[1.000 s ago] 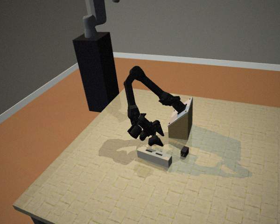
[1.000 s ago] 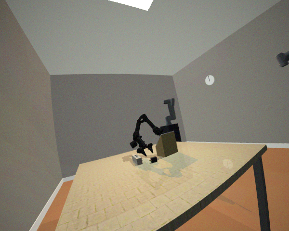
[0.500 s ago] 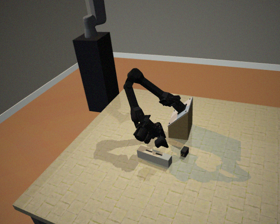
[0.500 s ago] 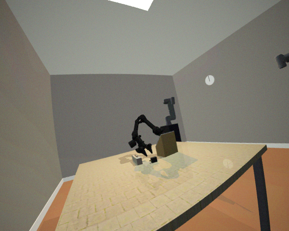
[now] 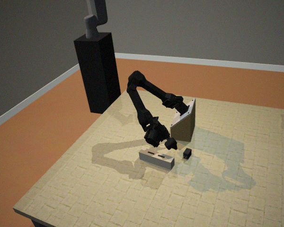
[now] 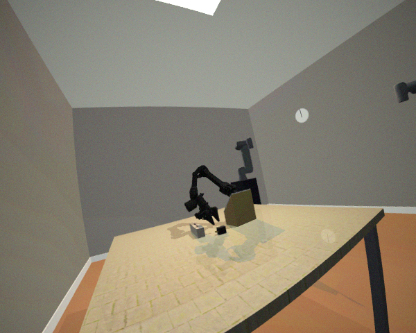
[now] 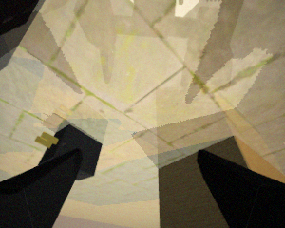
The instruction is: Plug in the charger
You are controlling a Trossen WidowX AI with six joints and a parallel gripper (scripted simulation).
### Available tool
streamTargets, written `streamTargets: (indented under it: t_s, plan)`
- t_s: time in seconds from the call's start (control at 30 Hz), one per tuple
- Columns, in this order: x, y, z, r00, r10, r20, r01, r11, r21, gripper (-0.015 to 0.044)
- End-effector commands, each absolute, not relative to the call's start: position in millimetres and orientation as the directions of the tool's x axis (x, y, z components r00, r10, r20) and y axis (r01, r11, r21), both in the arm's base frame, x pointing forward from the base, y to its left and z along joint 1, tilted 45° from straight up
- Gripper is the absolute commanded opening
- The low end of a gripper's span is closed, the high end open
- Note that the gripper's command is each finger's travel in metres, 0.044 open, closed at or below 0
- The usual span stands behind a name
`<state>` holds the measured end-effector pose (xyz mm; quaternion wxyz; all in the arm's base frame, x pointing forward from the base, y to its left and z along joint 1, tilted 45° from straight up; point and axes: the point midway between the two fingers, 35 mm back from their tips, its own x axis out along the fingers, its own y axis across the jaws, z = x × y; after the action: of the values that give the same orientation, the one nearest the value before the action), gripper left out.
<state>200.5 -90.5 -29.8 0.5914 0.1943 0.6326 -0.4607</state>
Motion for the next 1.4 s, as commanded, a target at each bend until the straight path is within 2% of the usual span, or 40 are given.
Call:
streamTargets:
  t_s: [0.0, 0.5, 1.37]
  plan:
    - [204, -83, -34, -0.229, -0.334, -0.914, 0.748, 0.541, -0.385, 0.0440]
    - [211, -56, -49, -0.214, -0.443, -0.870, 0.578, 0.660, -0.479, 0.0440]
    - [219, -10, -71, -0.099, -0.627, -0.772, 0.310, 0.718, -0.623, 0.0440]
